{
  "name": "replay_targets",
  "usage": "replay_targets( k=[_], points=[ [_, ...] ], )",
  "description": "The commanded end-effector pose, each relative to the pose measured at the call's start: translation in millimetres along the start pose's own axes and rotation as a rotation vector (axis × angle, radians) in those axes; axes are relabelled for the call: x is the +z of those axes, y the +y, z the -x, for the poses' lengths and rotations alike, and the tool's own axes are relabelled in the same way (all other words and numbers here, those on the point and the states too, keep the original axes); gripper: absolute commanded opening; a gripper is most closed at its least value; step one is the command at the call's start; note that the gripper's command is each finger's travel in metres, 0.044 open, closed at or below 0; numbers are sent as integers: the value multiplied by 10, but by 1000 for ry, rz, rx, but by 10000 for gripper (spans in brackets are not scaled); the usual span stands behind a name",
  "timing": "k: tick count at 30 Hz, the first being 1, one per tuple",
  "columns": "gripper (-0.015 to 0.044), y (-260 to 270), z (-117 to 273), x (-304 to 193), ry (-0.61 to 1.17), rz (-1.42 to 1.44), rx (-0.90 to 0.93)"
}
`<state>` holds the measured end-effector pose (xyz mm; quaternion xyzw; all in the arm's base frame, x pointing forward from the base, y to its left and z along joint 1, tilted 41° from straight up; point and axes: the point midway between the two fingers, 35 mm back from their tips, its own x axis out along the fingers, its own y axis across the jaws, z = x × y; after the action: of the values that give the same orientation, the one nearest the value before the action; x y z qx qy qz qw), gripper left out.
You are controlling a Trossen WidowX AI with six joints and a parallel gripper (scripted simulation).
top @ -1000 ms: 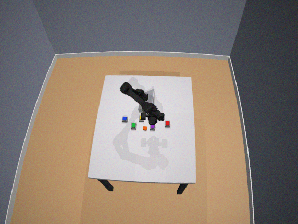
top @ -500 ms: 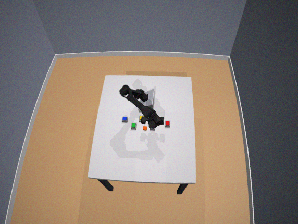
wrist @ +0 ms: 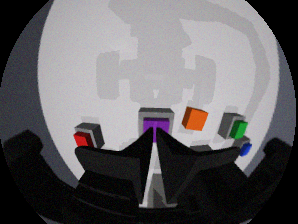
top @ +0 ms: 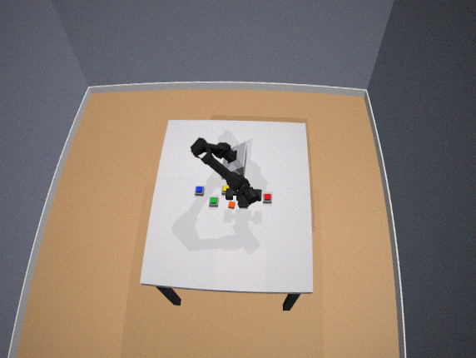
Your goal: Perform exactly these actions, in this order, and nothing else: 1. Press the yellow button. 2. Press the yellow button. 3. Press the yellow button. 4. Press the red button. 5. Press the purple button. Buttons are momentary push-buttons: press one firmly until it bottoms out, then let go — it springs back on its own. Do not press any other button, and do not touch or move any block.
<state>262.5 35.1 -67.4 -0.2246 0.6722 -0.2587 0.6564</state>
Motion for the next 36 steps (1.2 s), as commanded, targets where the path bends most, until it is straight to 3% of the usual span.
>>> replay_targets(
  k=[1,20,24,28,36],
  points=[
    [20,-19,-43,-31,5,8,-10],
    [20,-19,-43,-31,5,8,-10],
    [20,-11,261,-26,5,8,-8],
    [20,-12,286,-28,5,9,-9],
    [230,825,718,-38,4,11,9]
  ],
)
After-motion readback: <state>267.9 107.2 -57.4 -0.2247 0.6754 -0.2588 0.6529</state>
